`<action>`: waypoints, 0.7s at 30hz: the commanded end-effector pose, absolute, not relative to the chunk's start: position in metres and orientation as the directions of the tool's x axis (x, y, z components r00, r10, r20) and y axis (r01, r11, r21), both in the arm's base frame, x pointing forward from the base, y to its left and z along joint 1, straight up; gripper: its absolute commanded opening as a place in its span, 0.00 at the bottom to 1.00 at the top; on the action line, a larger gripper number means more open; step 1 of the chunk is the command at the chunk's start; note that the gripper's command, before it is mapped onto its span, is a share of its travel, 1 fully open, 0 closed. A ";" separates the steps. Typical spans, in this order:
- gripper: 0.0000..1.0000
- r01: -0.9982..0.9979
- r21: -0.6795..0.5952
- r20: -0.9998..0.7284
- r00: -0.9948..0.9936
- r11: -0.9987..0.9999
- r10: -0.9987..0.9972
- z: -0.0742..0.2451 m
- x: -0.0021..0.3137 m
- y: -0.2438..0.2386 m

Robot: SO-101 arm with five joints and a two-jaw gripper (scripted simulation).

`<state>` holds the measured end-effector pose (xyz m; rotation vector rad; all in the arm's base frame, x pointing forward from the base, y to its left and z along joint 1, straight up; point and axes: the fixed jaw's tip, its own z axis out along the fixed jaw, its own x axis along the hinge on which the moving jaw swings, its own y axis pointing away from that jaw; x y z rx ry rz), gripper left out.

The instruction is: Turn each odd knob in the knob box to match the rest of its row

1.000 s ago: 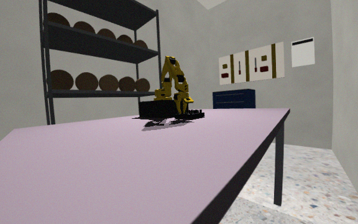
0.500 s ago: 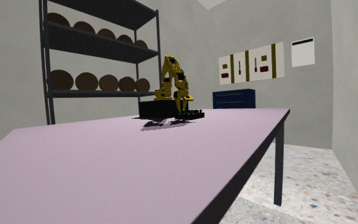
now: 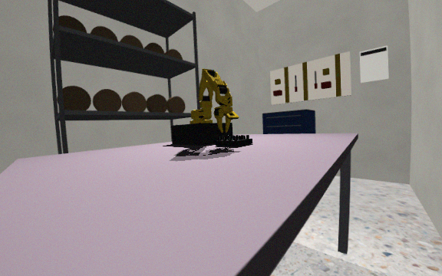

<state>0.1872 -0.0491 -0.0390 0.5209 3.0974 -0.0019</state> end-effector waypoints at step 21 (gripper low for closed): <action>0.08 0.334 0.000 0.003 -0.943 0.943 0.334 -0.031 0.181 -0.047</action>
